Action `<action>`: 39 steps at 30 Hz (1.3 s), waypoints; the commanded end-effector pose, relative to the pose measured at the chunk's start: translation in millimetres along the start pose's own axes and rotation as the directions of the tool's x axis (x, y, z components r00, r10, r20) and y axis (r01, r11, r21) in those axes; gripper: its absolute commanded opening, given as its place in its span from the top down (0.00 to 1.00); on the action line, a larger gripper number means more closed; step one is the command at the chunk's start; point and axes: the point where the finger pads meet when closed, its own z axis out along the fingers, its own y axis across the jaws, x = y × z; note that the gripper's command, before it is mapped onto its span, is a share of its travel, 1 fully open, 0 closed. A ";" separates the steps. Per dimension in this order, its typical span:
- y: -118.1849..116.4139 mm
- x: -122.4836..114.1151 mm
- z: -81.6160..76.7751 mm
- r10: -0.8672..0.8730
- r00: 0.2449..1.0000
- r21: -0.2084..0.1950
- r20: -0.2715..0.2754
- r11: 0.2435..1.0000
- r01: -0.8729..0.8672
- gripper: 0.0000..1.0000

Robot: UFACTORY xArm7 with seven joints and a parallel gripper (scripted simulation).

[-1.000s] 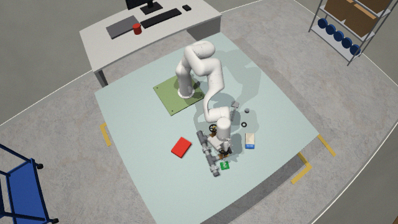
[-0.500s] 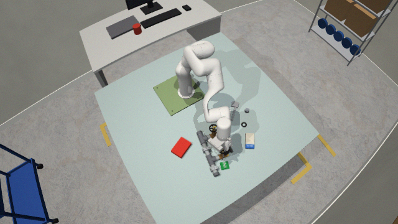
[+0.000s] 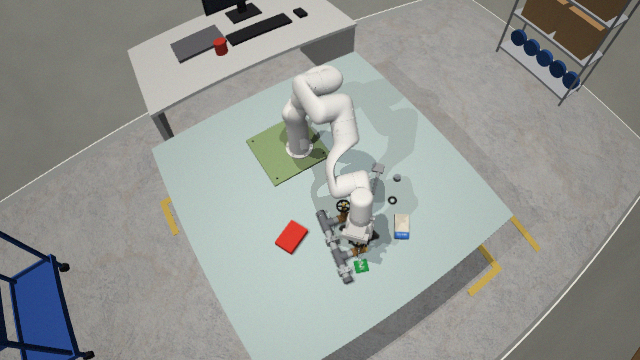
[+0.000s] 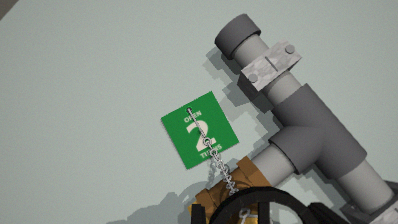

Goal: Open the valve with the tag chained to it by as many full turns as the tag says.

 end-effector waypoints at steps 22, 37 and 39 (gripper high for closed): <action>-1.2 1.2 -1.6 -0.896 0.443 -0.018 -0.011 0.443 0.896 1.00; -1.2 1.2 -1.7 -0.992 -0.127 -0.036 0.005 -0.127 0.991 1.00; -1.2 1.2 -1.7 -0.979 -0.206 -0.036 0.007 -0.206 0.978 1.00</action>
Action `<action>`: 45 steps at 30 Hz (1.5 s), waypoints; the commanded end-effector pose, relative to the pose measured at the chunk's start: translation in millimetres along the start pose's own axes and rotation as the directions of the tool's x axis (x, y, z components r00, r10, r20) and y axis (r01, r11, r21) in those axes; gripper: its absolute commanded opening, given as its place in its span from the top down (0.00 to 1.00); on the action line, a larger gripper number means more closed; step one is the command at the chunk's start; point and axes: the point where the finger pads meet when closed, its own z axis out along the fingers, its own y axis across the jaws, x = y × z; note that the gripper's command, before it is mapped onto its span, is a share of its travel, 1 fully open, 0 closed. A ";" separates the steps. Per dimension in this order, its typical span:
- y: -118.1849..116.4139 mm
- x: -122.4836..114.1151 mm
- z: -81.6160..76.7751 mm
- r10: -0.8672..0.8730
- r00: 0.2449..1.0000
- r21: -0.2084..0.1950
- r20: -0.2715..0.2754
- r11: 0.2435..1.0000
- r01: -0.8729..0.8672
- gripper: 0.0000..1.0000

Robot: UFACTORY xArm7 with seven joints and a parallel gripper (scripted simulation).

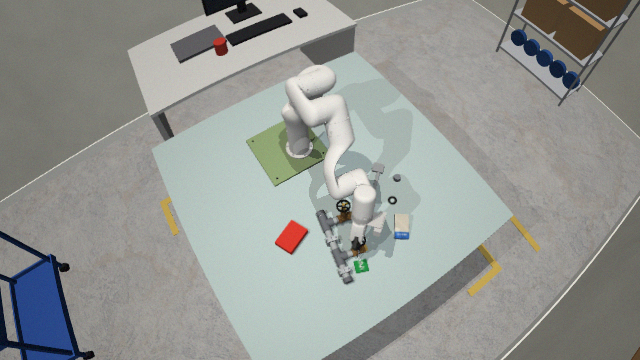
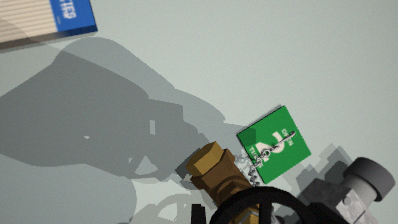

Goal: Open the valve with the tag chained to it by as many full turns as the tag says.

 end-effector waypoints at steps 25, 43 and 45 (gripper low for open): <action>1.4 1.3 -1.8 -0.723 0.686 0.018 -0.084 0.687 0.727 0.00; 1.4 1.3 -1.8 -0.723 0.686 0.018 -0.084 0.687 0.727 0.00; 1.4 1.3 -1.8 -0.723 0.686 0.018 -0.084 0.687 0.727 0.00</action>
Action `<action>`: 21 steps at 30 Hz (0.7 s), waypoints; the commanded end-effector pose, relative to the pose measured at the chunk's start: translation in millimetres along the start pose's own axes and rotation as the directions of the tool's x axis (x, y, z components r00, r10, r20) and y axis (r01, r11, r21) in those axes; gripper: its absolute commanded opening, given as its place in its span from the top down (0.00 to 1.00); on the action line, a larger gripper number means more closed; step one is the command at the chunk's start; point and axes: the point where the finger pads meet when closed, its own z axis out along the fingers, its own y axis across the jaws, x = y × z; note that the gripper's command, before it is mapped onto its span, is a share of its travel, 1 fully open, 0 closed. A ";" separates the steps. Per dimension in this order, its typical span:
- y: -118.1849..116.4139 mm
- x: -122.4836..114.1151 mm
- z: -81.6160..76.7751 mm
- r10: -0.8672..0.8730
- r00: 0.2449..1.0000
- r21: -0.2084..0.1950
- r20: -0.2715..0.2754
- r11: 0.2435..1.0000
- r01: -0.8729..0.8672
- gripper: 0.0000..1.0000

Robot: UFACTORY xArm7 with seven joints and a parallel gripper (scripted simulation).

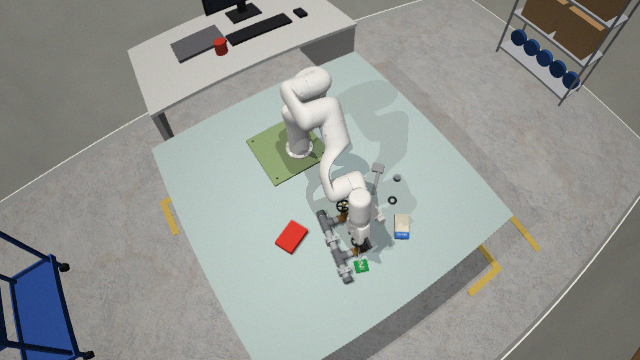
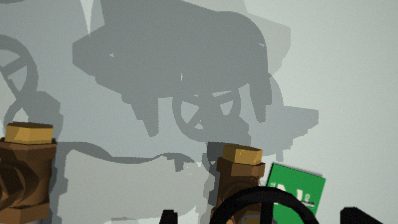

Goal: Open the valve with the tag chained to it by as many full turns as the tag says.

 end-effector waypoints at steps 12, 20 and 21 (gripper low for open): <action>2.0 -0.1 -1.9 0.054 0.999 -0.005 -0.001 0.999 -0.054 0.00; 2.0 -0.2 -1.9 0.334 0.943 -0.005 -0.002 0.943 -0.334 0.00; 2.0 -0.2 -1.9 0.386 0.923 -0.005 -0.002 0.923 -0.386 0.00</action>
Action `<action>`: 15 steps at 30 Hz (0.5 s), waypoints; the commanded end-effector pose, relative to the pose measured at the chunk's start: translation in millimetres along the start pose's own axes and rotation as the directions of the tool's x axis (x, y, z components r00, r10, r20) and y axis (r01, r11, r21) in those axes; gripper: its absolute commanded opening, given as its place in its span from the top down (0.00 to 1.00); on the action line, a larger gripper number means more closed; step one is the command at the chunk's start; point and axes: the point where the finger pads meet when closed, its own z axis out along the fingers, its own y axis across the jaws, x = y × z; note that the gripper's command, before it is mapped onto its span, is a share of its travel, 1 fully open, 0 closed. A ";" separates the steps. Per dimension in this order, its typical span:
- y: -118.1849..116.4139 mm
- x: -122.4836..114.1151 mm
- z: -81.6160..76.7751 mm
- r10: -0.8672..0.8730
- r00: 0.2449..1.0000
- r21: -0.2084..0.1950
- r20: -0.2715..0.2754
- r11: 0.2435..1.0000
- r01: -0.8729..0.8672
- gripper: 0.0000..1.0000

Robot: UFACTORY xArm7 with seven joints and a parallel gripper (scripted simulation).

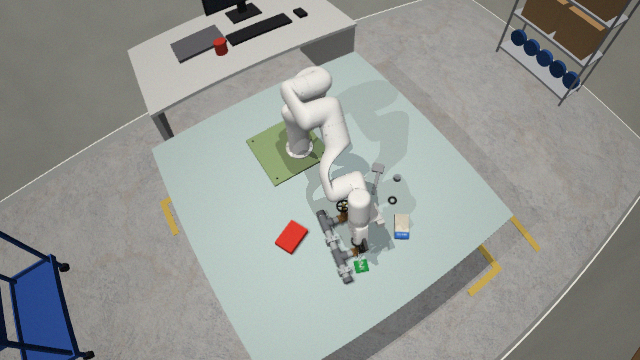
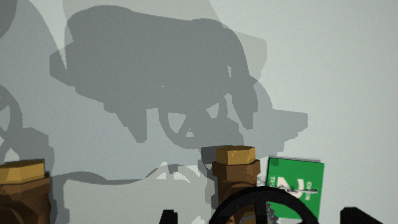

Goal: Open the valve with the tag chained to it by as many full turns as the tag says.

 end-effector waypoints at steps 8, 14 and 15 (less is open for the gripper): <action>1.9 0.2 -1.9 0.518 0.856 -0.006 -0.003 0.856 -0.518 0.00; 1.9 0.2 -1.8 0.701 0.713 0.005 -0.018 0.713 -0.701 0.00; 1.9 0.2 -1.8 0.729 0.684 0.007 -0.020 0.684 -0.729 0.00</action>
